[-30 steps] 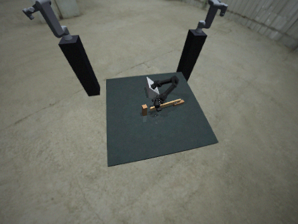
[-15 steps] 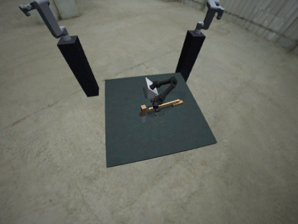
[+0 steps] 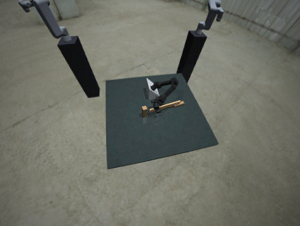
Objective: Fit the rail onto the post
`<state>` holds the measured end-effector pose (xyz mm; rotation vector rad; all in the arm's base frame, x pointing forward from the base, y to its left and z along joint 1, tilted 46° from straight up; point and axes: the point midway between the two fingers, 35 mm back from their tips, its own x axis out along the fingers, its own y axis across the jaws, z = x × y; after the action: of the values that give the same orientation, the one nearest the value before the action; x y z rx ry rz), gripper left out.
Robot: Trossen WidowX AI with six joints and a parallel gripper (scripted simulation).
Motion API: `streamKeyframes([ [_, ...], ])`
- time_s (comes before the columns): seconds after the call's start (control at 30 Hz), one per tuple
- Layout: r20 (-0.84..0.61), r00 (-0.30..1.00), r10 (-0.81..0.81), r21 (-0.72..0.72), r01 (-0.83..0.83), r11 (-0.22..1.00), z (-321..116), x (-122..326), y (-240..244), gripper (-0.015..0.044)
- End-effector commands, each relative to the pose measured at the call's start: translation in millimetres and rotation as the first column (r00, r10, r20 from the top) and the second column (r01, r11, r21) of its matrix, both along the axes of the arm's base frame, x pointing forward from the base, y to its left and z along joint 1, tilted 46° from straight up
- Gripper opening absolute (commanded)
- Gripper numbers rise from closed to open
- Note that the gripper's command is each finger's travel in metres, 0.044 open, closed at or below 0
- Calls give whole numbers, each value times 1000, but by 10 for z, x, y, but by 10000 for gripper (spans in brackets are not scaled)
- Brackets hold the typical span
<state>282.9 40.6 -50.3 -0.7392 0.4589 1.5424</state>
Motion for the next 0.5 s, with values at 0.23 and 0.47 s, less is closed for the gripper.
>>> streamKeyframes([
  [0.23, 6, 1000, -5, -4, 5, 1000, -18, 21, -57, 0],
  [0.47, 6, 1000, -5, -4, 5, 1000, -35, 24, -70, 0],
])
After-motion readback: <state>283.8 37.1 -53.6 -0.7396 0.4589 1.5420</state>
